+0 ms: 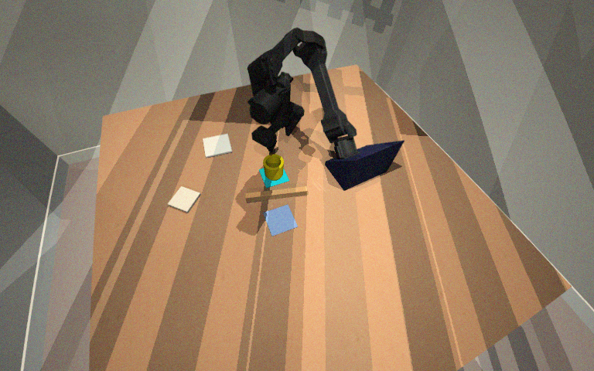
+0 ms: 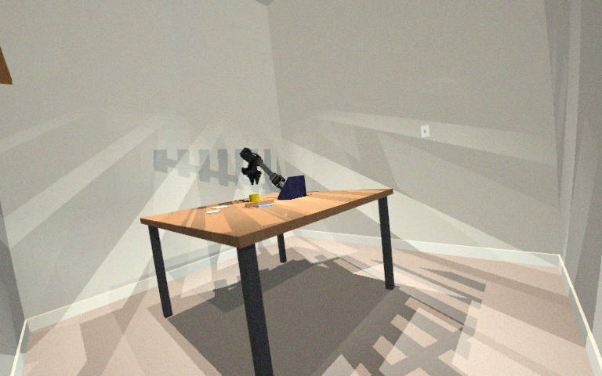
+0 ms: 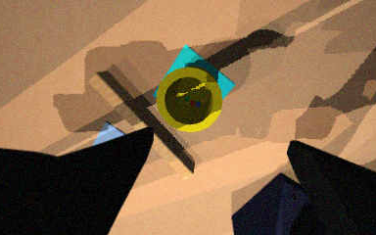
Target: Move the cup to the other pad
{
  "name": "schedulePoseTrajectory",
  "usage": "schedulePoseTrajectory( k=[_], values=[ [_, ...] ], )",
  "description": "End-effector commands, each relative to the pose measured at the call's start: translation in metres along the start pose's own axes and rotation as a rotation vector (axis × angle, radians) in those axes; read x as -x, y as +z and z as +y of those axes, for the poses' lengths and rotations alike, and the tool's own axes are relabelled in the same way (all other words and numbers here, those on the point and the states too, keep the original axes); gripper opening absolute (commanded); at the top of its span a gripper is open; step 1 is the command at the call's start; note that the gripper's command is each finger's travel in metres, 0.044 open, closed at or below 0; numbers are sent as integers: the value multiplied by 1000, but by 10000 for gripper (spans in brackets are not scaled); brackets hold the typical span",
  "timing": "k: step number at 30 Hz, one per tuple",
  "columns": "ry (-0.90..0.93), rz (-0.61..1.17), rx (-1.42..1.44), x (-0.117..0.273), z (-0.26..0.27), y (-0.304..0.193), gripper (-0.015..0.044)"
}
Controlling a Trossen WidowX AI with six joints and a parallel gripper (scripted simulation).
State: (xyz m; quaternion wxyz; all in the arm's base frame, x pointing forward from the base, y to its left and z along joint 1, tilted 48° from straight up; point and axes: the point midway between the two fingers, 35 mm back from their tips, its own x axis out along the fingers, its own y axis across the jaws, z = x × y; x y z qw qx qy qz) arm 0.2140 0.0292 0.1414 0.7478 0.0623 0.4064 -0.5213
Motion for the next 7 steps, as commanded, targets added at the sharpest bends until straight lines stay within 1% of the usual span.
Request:
schedulePoseTrajectory(
  k=[1,7],
  values=[
    [10,3,0,13,0,0,440],
    [6,-1,7,9,-1,0,440]
  ],
)
